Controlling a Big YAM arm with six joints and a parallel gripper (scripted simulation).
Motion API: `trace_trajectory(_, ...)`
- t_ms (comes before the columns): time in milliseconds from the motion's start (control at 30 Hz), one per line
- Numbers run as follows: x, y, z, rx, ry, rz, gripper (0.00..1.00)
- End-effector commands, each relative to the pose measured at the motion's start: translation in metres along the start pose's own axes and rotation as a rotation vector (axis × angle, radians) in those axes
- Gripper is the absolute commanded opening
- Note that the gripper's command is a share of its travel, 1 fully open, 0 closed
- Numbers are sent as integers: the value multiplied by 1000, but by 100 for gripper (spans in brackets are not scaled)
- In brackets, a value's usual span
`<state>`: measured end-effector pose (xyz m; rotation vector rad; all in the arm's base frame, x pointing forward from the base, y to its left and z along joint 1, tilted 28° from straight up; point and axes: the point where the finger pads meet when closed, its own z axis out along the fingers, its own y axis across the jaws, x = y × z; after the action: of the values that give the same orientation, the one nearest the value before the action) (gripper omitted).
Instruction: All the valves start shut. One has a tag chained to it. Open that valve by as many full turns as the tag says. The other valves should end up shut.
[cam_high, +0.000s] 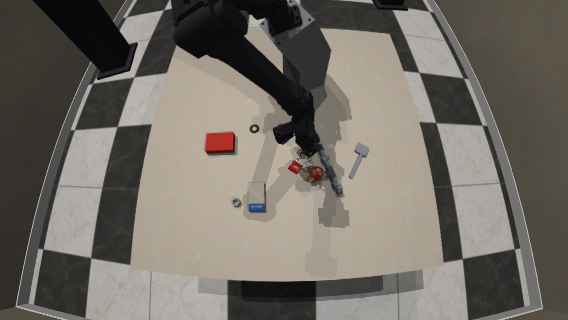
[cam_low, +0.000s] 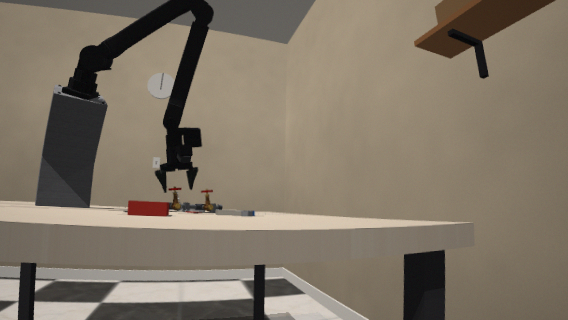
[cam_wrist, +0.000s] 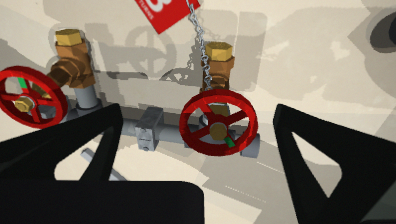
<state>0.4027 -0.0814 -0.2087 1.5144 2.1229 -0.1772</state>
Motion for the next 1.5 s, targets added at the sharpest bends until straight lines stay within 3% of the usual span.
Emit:
trace_trajectory(0,5,-11,0,51,-1,290,100)
trace_trajectory(367,5,-11,0,51,0,304,100)
trace_trajectory(400,5,-11,0,51,0,304,0)
trace_trajectory(1467,3,-8,0,38,-2,263,0)
